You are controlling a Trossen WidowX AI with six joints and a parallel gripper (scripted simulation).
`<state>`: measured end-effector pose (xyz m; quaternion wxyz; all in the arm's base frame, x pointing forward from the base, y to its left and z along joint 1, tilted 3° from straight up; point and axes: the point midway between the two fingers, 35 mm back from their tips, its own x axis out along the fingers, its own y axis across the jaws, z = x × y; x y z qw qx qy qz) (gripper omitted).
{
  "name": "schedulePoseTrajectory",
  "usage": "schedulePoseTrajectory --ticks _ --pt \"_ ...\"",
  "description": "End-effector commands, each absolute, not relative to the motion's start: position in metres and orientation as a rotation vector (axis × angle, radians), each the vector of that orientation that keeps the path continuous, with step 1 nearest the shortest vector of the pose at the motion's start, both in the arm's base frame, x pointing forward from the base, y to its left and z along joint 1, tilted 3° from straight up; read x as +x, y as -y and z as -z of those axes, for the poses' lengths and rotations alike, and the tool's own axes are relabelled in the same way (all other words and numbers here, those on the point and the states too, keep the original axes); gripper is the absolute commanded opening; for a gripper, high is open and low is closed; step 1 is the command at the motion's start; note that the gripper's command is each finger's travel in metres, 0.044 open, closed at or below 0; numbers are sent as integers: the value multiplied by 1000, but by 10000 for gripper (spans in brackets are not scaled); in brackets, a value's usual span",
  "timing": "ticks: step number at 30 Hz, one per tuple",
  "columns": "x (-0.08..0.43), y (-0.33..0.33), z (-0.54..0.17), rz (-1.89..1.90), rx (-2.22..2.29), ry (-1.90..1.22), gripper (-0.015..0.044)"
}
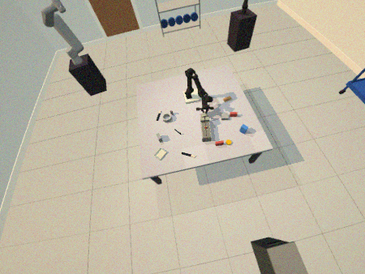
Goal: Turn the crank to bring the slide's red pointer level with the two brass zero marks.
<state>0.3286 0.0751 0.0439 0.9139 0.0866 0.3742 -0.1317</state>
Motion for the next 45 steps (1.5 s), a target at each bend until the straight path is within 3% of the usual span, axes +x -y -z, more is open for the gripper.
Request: schedulePoseTrajectory --ticks 1,45 --pt "331 -83 -48 249 184 -764 0" --pt "333 -92 -63 248 185 -763 0"
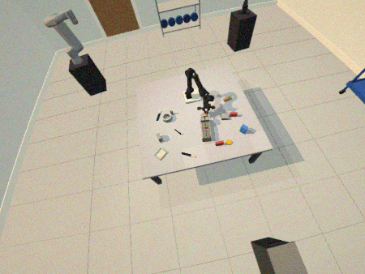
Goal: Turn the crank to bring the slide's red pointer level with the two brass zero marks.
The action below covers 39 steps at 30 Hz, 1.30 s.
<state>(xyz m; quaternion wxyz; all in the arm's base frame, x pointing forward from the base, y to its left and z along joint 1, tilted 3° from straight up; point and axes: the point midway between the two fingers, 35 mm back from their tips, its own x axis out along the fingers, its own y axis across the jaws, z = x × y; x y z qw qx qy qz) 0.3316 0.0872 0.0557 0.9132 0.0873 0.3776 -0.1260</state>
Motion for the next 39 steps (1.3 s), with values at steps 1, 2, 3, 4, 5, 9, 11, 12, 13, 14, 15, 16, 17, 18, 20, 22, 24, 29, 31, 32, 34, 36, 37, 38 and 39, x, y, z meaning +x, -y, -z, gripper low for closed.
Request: schedulePoseTrajectory --ticks 1,2,3,4,5,9,11,12,13,14,15,16,17,18,20,22,24,29,31,32,34,36,37,38,39 --pt "333 -92 -64 248 185 -763 0" --pt "333 -92 -65 248 185 -763 0" --pt "333 -92 -65 248 185 -763 0" --pt "333 -92 -66 248 185 -763 0" --pt "333 -93 -67 248 186 -763 0" --pt "333 -93 -70 248 186 -763 0" --pt "333 -93 -71 248 186 -763 0" --pt "333 -93 -72 248 186 -763 0" --pt "333 -93 -73 248 186 -763 0" --pt "333 -93 -74 248 186 -763 0" --pt "333 -93 -75 248 186 -763 0" --pt "333 -93 -76 248 186 -763 0" --pt "332 -92 -77 248 186 -763 0" --pt "332 -92 -78 248 186 -763 0" --pt "332 -92 -81 248 186 -763 0" --pt "332 -91 -83 248 185 -763 0" --pt "332 -90 -86 248 185 -763 0" --pt "330 -85 -92 248 185 -763 0" --pt "330 -83 -95 248 185 -763 0" --pt "329 -82 -96 248 185 -763 0" --pt "328 -79 -98 249 184 -763 0" --pt "328 -77 -99 249 184 -763 0" --pt "327 -75 -100 249 184 -763 0" --pt "327 -74 -101 249 184 -763 0" --pt "326 -72 -102 249 184 -763 0"
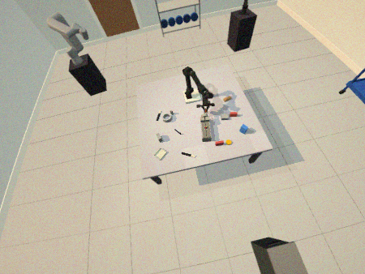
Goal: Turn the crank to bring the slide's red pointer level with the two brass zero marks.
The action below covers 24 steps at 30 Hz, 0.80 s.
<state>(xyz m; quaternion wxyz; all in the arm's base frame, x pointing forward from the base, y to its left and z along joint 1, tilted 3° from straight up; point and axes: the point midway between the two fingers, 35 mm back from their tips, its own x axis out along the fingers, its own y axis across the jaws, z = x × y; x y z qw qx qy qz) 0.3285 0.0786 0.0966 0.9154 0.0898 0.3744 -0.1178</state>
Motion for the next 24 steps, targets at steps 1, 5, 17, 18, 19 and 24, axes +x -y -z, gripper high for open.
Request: schedulePoseTrajectory --ticks 1,5,17,18,19,24 --pt "326 -71 -102 249 184 -763 0" --pt "324 -65 -103 249 183 -763 0" --pt "320 -53 -101 250 182 -763 0" --pt "320 -52 -101 250 182 -763 0" --pt "320 -51 -100 250 182 -763 0" --pt "319 -49 -99 250 181 -763 0"
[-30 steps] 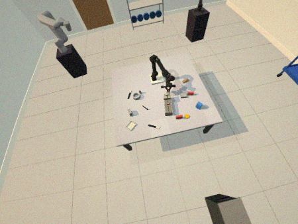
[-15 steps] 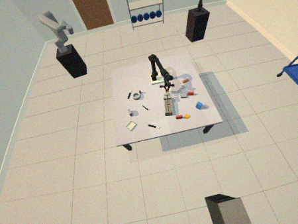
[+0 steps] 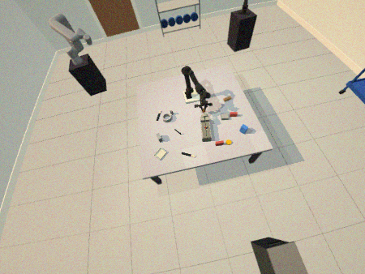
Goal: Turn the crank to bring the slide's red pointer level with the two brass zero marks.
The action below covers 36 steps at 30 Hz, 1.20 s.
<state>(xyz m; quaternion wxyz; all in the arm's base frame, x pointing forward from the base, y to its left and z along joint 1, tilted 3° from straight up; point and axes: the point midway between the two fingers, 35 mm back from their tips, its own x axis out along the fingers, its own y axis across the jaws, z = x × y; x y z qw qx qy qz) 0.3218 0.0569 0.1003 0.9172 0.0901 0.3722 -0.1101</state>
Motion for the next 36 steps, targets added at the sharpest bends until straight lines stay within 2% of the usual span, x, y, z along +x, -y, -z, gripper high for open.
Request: schedulePoseTrajectory --ticks 1,36 --pt "319 -48 -98 250 181 -763 0" --pt "317 -41 -91 250 180 -763 0"
